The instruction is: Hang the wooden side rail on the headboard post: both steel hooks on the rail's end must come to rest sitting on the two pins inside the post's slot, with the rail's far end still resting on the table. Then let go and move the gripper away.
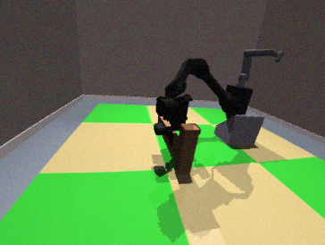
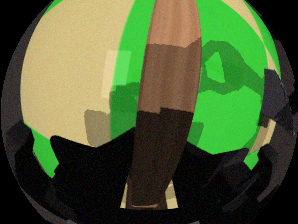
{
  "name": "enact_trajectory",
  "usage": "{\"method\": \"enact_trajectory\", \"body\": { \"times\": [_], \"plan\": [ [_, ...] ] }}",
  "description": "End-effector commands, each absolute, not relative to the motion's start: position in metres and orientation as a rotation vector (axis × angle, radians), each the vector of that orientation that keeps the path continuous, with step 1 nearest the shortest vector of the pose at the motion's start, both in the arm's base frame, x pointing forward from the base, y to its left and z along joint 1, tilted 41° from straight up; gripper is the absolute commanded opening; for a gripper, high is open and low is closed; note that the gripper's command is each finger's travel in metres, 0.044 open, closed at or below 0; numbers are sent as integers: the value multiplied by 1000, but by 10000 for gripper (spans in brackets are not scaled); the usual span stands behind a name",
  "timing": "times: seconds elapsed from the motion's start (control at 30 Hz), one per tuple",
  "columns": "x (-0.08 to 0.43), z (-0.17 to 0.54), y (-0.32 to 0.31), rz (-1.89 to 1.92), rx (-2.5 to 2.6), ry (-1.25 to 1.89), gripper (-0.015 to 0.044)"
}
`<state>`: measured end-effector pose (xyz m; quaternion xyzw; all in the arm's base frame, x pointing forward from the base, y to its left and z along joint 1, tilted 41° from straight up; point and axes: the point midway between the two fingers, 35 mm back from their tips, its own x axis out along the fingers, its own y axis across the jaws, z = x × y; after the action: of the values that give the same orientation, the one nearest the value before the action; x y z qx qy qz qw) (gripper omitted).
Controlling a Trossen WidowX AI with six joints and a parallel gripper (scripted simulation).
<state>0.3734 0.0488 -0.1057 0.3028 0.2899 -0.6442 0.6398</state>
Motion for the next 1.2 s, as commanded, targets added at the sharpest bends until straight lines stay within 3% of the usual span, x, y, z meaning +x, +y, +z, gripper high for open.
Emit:
{"method": "enact_trajectory", "body": {
  "times": [0.0,0.57,1.17],
  "plan": [
    [374,-108,49,-1463,689,669,0],
    [374,-85,67,-1465,691,667,440],
    [372,-56,52,-1464,689,669,440]
  ]
}}
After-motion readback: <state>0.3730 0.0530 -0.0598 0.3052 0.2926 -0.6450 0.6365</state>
